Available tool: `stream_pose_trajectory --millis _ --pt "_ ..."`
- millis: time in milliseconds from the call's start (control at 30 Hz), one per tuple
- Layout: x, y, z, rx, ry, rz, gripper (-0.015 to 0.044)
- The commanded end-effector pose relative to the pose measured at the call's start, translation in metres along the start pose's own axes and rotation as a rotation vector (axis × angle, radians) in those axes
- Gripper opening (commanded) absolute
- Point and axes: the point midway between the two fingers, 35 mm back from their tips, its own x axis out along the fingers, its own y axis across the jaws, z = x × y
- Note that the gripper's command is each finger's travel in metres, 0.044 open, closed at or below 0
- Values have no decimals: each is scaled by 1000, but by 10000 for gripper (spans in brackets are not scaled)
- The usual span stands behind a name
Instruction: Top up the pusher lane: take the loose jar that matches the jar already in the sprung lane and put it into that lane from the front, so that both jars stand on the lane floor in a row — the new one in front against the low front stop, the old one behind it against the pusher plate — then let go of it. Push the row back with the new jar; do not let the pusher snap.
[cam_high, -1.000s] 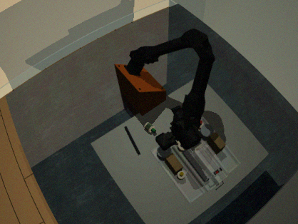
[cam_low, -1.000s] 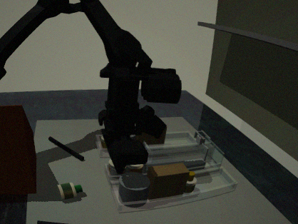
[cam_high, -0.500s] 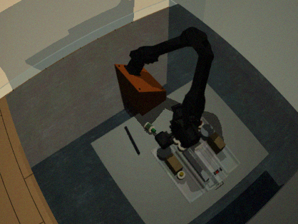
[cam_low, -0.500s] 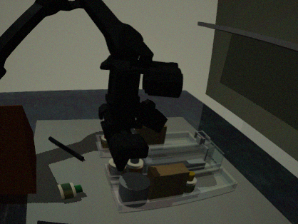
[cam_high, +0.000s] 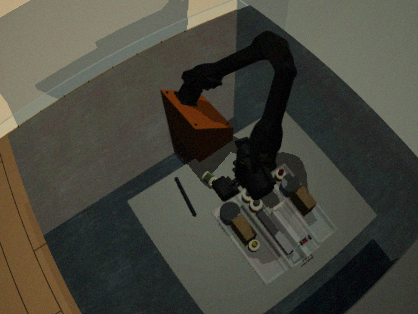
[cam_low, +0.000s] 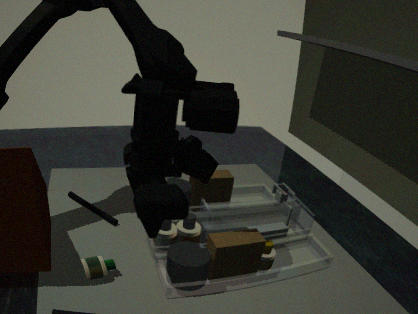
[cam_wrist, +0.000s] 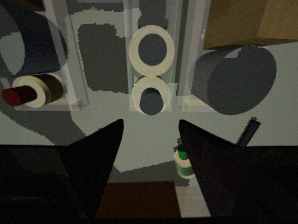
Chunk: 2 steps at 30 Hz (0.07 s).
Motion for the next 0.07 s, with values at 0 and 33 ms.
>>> stream_pose_trajectory --millis 0,33 --pt "-1 0 -13 -7 -2 -6 282" --pt "-1 0 -16 -7 -2 -6 282"
